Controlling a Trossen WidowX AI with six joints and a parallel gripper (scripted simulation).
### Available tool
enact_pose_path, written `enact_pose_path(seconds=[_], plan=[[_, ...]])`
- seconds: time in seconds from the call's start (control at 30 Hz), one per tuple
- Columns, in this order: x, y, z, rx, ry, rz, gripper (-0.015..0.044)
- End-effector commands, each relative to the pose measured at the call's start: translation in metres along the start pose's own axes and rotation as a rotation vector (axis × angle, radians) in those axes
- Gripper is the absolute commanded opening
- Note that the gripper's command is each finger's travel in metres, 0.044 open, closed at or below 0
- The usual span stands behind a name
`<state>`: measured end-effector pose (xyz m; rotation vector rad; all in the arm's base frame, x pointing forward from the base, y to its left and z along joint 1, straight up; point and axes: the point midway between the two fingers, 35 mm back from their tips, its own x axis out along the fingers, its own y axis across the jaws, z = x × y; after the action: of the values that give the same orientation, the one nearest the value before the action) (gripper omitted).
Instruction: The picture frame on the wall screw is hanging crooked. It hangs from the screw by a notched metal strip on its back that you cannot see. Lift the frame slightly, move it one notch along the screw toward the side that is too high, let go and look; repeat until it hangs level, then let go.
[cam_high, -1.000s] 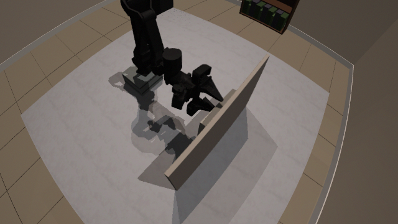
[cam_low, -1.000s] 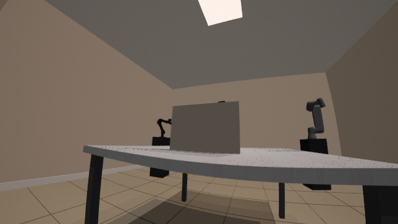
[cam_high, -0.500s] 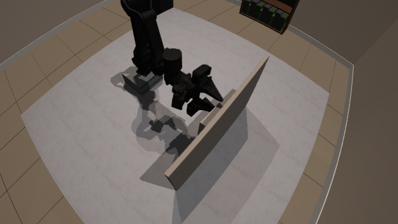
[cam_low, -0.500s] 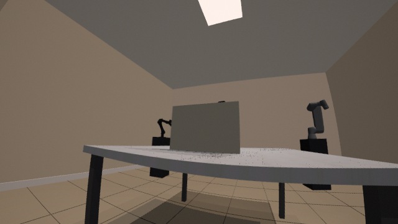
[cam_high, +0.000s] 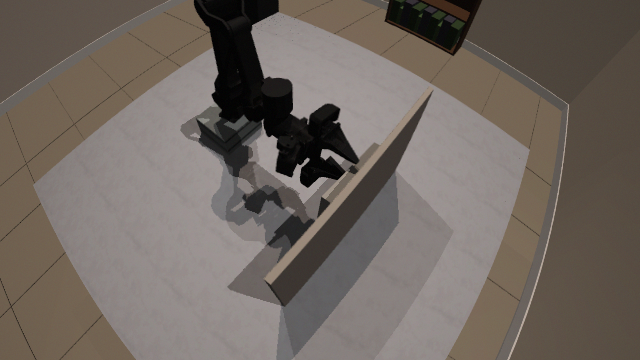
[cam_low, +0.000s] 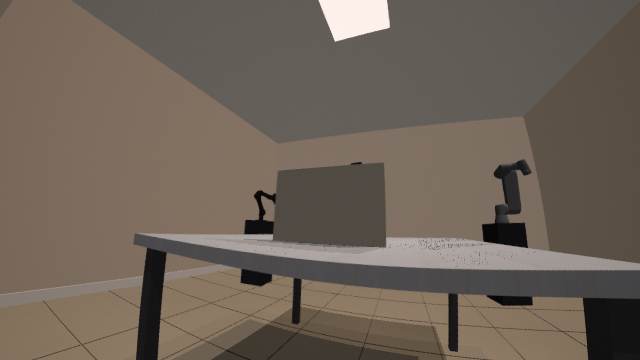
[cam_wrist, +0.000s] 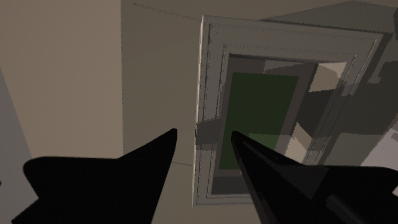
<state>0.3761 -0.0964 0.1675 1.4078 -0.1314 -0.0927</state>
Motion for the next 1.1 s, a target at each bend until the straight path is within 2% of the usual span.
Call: enact_pose_path(seconds=[0.0, 0.27, 0.47, 0.77, 0.83, 1.07], plan=[[0.0004, -0.0021, 0.0006, 0.001, -0.004, -0.006, 0.026], [0.0005, -0.0028, 0.0008, 0.001, -0.004, -0.006, 0.026], [0.0005, -0.0028, 0.0008, 0.001, -0.004, -0.006, 0.0103], [0.0005, -0.0028, 0.0008, 0.001, -0.004, -0.006, 0.0042], [0.0005, -0.0028, 0.0008, 0.001, -0.004, -0.006, 0.0], [0.0004, -0.0025, 0.0008, 0.001, -0.004, -0.006, 0.0]])
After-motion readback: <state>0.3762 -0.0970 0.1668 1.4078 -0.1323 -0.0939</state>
